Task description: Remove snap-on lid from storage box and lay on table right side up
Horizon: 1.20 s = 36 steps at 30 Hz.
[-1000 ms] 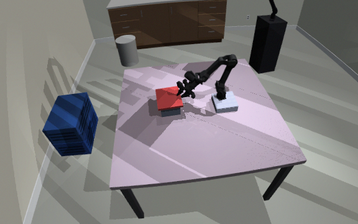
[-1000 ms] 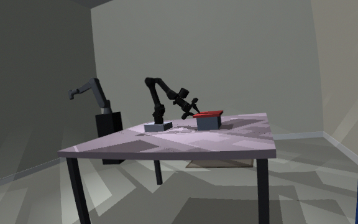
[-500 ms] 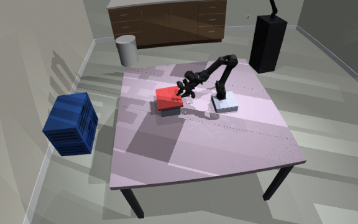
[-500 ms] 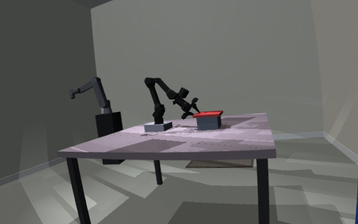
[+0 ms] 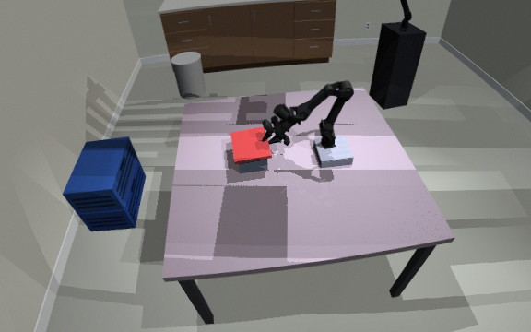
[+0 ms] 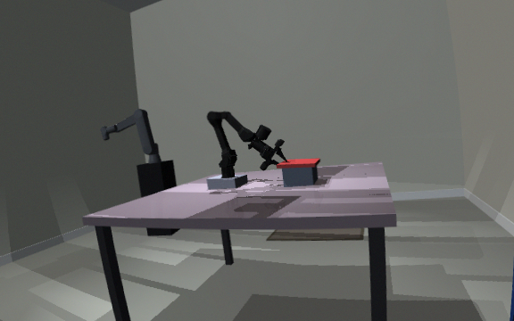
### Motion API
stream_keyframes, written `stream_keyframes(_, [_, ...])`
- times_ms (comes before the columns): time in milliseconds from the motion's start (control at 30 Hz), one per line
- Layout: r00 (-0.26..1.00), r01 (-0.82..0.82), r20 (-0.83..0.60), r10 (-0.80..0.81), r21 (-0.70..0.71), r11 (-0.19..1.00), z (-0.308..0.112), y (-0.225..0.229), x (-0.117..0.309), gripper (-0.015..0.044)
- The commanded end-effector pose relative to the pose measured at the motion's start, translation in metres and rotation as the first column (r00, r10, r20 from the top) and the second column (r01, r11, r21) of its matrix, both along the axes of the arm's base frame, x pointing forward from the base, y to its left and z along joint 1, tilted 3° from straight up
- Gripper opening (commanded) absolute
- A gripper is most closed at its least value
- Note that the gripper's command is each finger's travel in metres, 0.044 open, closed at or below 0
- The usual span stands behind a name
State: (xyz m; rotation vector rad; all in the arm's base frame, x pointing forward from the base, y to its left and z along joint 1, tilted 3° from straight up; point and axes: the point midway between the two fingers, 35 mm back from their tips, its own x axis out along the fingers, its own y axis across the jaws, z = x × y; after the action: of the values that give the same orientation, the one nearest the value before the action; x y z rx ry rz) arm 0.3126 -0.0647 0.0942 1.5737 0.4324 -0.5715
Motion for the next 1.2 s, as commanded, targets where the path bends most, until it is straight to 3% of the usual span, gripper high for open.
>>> stream_keyframes(0, [1.000, -0.001, 0.006, 0.001, -0.002, 1.000, 0.0034, -0.0001, -0.0004, 0.0000])
stream_keyframes(1167, [1.000, 0.000, 0.005, 0.000, -0.001, 1.000, 0.0070, -0.0004, -0.0001, 0.0000])
